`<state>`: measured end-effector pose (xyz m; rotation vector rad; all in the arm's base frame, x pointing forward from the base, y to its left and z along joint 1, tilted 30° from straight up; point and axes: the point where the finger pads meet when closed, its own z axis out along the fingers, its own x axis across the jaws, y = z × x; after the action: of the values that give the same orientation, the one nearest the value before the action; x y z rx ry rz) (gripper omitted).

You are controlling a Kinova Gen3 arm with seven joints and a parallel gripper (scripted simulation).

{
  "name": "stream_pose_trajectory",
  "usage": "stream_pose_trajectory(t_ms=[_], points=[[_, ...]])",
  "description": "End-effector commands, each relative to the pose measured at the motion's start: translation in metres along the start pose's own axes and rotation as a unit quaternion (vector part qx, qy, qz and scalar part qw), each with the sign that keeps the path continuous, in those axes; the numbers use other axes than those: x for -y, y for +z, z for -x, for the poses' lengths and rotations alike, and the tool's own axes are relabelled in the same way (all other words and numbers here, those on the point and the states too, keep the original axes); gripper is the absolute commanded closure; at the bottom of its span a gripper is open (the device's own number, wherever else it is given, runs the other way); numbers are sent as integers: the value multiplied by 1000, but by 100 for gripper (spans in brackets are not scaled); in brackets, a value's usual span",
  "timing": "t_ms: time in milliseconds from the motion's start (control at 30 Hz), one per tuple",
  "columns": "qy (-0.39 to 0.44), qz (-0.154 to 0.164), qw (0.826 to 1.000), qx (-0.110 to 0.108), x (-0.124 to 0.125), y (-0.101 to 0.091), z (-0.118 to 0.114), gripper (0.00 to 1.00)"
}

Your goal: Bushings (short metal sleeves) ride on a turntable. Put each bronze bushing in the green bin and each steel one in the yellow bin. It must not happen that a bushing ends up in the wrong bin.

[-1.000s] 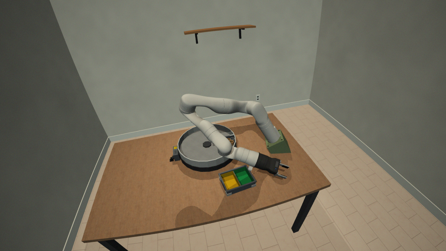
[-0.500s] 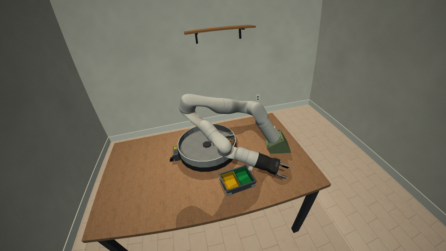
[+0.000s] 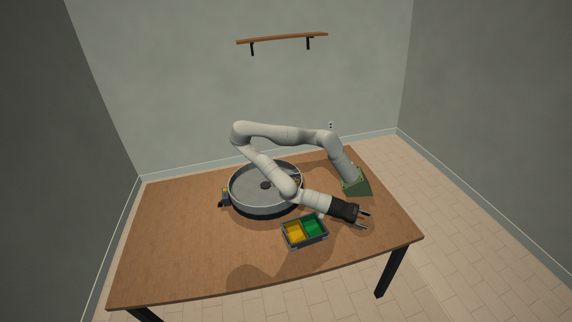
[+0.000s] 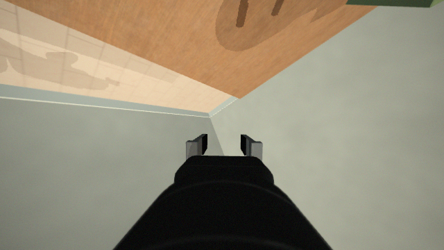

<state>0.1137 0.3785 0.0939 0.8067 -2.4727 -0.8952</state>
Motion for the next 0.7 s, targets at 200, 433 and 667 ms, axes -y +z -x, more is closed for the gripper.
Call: stream_pose_trajectory(t_ms=[200,433,667], points=[[-1,0,1000,0,-1,0,0,0],[-1,0,1000,0,-1,0,0,0],[-1,0,1000,0,-1,0,0,0]])
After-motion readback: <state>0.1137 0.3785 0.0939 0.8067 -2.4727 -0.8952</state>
